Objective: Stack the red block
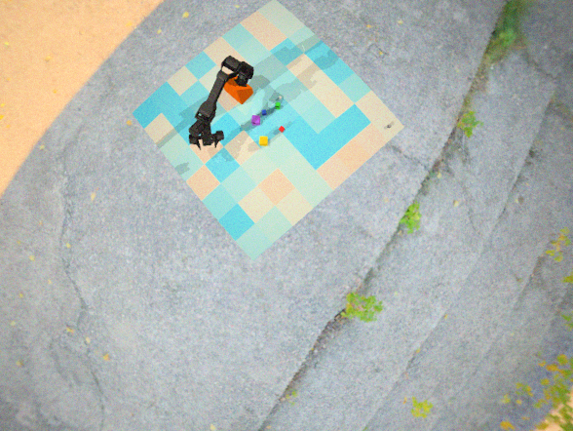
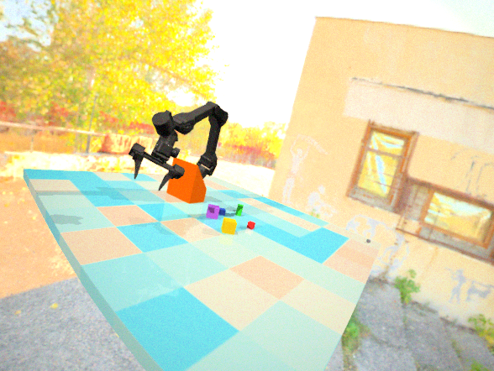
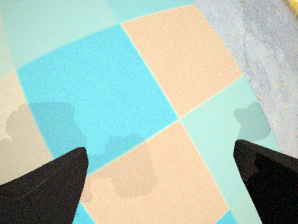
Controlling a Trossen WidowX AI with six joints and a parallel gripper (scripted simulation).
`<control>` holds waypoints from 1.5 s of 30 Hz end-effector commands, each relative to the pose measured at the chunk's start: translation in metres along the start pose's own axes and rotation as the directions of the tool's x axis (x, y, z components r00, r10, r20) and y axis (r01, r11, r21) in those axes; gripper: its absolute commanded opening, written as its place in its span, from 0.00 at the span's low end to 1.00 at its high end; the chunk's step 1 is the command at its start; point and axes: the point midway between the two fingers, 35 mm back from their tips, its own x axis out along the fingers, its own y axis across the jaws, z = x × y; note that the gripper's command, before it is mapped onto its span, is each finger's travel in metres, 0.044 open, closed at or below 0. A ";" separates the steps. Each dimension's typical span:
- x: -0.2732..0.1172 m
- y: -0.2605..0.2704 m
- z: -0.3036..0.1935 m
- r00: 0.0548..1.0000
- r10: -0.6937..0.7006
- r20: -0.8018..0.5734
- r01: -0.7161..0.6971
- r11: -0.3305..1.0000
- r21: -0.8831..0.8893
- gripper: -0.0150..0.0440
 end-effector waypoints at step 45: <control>-0.098 0.430 0.000 0.808 0.322 -0.494 -0.561 0.679 -0.474 1.00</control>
